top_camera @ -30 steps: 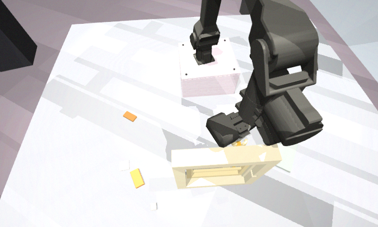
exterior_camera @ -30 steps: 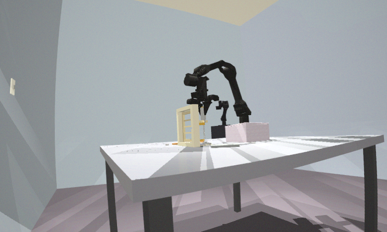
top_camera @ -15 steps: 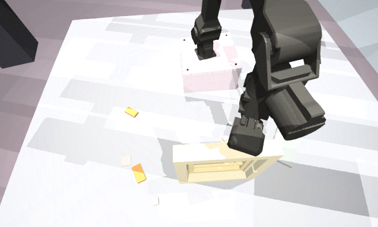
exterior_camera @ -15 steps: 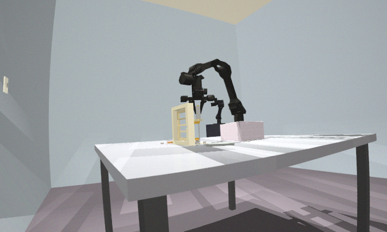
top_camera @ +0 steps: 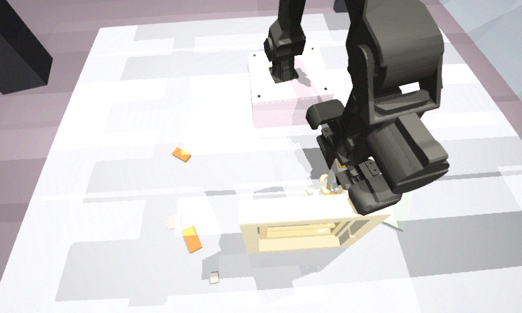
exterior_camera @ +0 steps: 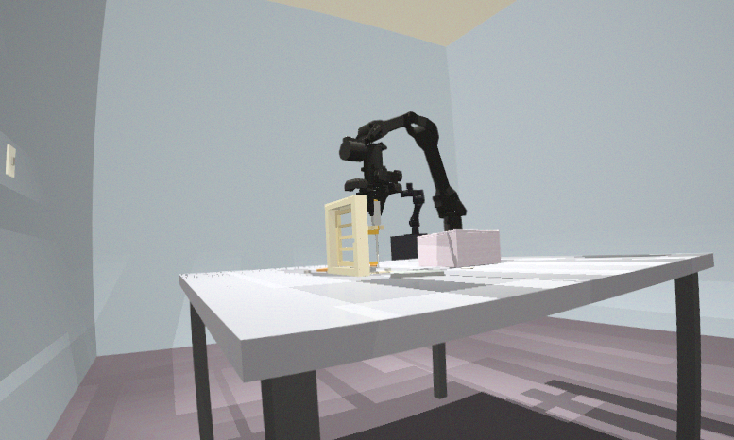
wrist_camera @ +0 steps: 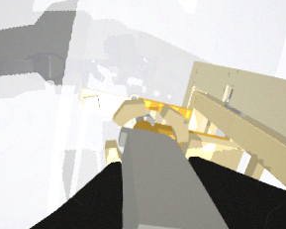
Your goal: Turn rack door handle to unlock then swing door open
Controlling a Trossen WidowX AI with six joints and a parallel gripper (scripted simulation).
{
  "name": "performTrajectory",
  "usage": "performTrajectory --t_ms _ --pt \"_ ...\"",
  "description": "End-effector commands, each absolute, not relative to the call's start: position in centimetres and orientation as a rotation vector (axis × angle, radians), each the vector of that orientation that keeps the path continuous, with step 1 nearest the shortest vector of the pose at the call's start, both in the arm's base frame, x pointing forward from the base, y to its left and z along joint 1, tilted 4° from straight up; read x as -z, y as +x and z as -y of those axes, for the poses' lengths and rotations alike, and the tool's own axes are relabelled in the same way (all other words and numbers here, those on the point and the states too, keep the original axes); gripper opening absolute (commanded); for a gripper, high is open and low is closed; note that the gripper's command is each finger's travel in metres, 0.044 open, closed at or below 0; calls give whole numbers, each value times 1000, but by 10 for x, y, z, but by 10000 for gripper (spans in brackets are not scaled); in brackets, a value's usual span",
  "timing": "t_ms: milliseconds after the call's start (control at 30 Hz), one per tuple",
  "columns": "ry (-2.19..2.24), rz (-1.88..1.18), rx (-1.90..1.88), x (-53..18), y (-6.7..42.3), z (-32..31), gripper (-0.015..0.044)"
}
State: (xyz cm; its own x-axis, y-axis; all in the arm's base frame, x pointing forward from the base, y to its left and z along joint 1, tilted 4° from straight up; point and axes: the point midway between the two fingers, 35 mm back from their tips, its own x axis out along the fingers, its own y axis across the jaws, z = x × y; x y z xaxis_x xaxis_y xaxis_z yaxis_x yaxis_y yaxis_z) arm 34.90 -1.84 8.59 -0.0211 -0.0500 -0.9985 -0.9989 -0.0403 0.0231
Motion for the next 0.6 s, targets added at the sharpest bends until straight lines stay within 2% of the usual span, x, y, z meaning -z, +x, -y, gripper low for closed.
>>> performTrajectory --t_ms 0,200,533,567 --pt "-1325 -1210 -1289 -85 349 19 20" --pt "-1325 -1210 -1289 -85 349 19 20" --pt "-1325 -1210 -1289 -85 349 19 282" --pt "-1325 -1210 -1289 -85 349 19 292"
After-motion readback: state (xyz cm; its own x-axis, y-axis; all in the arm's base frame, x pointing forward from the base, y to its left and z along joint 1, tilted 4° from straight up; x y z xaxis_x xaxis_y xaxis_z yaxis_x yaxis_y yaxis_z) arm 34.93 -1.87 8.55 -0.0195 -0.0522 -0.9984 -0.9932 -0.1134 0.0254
